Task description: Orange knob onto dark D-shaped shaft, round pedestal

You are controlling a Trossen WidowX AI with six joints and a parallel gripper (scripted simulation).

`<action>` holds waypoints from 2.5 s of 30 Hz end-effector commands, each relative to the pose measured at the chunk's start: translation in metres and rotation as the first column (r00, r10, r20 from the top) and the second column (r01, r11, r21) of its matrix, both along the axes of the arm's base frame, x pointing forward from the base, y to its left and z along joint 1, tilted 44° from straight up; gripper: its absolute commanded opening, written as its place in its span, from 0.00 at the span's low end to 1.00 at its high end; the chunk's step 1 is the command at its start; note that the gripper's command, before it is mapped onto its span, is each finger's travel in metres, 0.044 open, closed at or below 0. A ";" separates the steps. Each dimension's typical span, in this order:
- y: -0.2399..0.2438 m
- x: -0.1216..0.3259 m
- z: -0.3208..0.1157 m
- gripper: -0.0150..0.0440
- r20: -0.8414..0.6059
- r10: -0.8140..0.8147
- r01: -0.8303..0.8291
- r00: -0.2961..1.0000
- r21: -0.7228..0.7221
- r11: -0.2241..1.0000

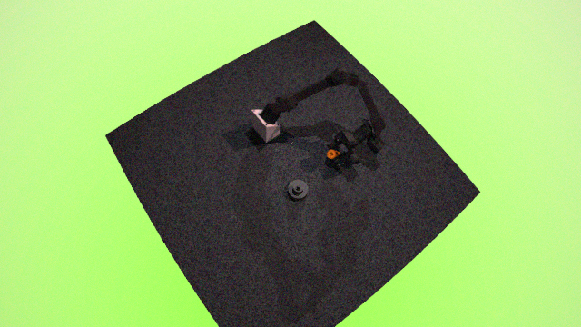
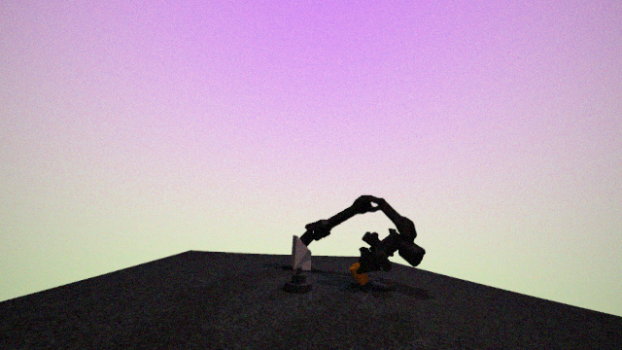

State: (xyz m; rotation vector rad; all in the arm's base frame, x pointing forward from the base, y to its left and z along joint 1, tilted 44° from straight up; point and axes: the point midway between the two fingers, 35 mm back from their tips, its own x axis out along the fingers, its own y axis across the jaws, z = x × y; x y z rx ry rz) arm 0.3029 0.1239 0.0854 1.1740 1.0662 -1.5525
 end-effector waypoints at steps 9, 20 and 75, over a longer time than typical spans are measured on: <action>0.011 0.004 0.007 0.56 -0.051 0.018 -0.029 0.999 -0.207 0.978; 0.014 0.005 0.011 0.56 -0.048 0.021 -0.030 0.999 -0.209 0.977; -0.027 -0.001 0.057 1.00 0.035 0.050 -0.043 0.998 -0.176 0.983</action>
